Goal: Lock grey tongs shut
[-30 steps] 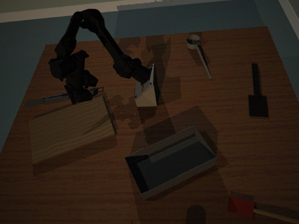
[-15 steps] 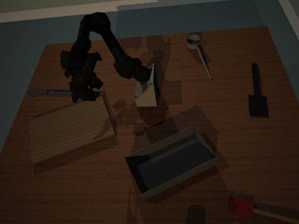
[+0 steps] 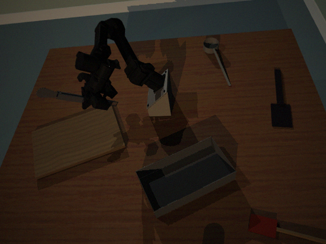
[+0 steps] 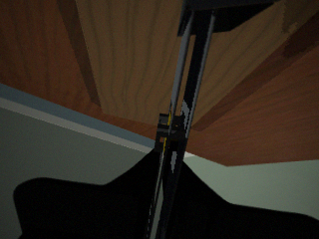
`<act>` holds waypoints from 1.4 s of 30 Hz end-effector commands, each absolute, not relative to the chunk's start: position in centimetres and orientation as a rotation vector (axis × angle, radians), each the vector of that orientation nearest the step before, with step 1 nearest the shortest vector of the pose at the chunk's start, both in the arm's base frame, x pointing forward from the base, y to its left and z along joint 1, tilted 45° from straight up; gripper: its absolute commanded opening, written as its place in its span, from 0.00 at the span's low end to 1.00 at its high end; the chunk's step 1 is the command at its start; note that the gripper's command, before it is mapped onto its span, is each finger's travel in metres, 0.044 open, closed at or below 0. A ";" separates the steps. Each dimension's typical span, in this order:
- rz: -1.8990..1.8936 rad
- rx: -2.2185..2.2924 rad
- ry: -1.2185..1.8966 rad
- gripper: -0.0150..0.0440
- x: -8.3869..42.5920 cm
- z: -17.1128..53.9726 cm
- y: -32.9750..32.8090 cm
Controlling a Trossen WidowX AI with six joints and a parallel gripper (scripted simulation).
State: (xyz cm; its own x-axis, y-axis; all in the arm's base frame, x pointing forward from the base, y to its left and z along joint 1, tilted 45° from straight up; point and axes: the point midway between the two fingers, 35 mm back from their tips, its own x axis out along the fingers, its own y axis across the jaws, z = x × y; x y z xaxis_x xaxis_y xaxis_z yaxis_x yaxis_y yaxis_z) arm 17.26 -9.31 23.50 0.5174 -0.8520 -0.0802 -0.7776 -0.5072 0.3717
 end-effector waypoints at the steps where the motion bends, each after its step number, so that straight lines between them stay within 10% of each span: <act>1: -0.358 2.470 -1.371 0.00 17.2 23.4 -9.3; 42: -0.458 2.483 -1.328 0.00 18.2 24.3 -9.3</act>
